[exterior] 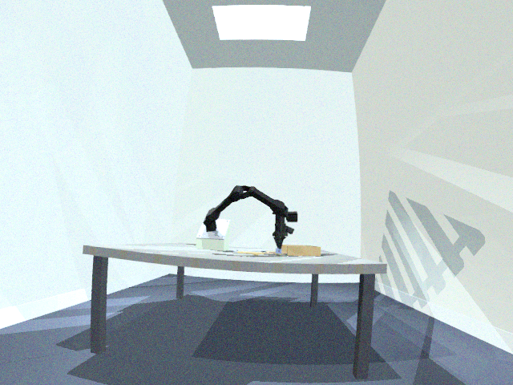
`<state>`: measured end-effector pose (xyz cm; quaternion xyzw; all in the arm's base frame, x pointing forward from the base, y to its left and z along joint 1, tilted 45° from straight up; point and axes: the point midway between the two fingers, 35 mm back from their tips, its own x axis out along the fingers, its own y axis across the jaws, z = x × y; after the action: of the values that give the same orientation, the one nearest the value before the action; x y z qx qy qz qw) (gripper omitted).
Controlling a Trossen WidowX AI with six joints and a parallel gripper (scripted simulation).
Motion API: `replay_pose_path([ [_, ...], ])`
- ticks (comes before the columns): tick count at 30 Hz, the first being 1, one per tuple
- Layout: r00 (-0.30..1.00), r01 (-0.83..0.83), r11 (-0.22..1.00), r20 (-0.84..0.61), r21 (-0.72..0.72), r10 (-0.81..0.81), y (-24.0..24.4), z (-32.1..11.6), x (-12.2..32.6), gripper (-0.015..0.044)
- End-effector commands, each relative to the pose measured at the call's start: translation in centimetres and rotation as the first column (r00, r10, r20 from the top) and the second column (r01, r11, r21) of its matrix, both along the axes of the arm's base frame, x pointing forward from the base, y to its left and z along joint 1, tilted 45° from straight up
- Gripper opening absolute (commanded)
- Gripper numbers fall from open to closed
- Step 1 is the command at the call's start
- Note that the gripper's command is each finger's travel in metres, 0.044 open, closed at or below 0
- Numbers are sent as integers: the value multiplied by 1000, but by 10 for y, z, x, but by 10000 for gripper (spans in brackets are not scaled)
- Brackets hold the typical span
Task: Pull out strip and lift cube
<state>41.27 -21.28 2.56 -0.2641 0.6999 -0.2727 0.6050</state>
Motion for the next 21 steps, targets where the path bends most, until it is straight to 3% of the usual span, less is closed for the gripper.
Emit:
replay_pose_path([
  [1,1000,2,1000,-15,1,-2,-6,-9,-4,250],
  [16,1000,2,1000,-15,0,-2,-13,-17,-6,250],
  [21,1000,3,1000,-8,0,-3,-13,-14,-5,138],
])
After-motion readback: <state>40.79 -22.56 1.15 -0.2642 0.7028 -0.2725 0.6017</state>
